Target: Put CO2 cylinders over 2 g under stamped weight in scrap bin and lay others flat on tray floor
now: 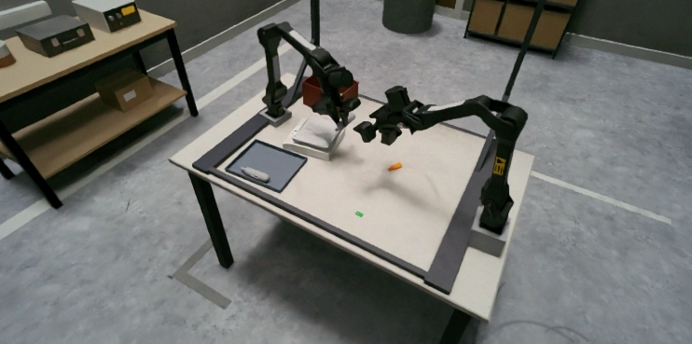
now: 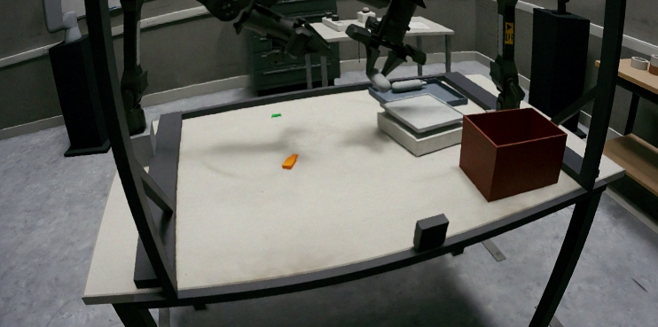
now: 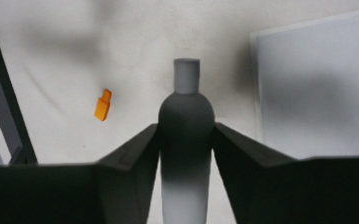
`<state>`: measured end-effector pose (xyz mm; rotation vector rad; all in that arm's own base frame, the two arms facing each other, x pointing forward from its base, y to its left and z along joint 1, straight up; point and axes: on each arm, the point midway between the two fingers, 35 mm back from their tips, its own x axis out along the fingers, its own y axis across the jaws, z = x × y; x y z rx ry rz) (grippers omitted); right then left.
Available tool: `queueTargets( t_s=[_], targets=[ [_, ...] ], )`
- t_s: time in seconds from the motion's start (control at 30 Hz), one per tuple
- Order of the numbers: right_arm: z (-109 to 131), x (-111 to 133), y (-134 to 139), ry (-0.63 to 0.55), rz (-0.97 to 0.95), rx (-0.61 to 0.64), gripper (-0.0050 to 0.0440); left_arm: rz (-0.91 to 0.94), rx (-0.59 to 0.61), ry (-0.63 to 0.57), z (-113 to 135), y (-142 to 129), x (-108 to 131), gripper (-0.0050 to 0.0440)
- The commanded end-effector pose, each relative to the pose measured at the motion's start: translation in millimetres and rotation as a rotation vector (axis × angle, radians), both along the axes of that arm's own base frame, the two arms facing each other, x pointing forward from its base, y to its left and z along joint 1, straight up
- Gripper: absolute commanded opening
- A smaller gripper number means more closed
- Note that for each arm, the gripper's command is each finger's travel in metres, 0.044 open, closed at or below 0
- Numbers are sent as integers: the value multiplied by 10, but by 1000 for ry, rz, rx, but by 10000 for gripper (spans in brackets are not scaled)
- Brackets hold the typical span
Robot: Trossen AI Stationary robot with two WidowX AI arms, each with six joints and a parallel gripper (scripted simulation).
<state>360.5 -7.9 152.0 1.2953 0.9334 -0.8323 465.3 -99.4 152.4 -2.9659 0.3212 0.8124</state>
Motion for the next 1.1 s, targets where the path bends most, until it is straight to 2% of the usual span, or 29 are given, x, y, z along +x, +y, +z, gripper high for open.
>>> queueTargets(
  t_s=[0.0,0.37,0.43,0.93,1.0,1.07],
  targets=[
    [122,50,-9,-34,117,-39,-50,-1,-4,-29,124,-2,16,440],
    [100,48,-26,-26,698,-257,-50,-1,-4,-29,124,-2,16,440],
    [100,48,-26,-26,698,-257,-50,-1,-4,-29,124,-2,16,440],
    [91,49,-26,-13,1488,-557,-50,-1,-4,-29,124,-2,16,440],
    [91,49,-26,-13,1488,-557,-50,-1,-4,-29,124,-2,16,440],
    [89,49,-20,-11,1615,-604,-50,-1,-4,-29,124,-2,16,440]
  ],
)
